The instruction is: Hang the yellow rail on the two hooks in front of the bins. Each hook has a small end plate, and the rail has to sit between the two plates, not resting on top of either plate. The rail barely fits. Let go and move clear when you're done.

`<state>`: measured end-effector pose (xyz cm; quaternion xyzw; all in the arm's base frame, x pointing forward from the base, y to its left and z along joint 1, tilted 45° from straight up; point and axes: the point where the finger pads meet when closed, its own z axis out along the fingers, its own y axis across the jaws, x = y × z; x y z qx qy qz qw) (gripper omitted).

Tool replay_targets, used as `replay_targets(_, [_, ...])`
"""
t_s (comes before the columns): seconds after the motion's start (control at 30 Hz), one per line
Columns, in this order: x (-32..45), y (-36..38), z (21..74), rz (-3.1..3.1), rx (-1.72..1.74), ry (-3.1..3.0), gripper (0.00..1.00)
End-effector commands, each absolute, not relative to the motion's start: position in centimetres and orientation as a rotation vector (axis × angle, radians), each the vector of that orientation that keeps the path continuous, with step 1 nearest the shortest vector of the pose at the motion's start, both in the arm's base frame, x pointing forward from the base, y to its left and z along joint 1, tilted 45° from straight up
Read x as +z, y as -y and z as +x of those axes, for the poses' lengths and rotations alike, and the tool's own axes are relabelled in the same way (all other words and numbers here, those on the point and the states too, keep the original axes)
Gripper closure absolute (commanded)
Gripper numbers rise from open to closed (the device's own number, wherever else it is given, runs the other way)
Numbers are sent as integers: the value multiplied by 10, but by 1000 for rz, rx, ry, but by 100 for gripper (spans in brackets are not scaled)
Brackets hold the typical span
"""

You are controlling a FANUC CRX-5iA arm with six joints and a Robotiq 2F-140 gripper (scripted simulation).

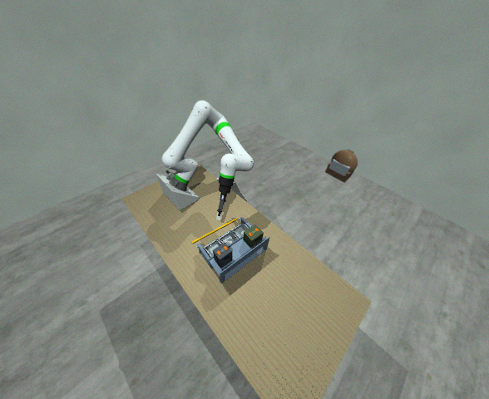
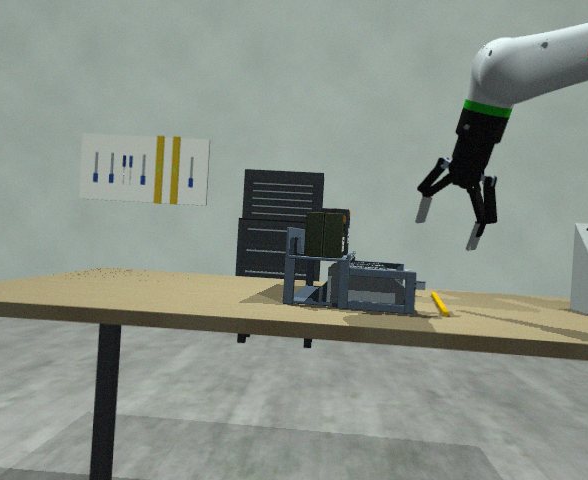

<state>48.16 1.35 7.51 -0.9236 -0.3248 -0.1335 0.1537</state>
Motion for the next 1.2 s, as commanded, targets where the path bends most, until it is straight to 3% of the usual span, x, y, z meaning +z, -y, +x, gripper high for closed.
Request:
replay_targets(0.0, [74,-13,482,-2641,-384,935,0])
replay_targets(0.17, [5,-18,476,-2472,-464,1127,0])
replay_targets(1.17, [-16,-19,474,-2255,-549,1334,0])
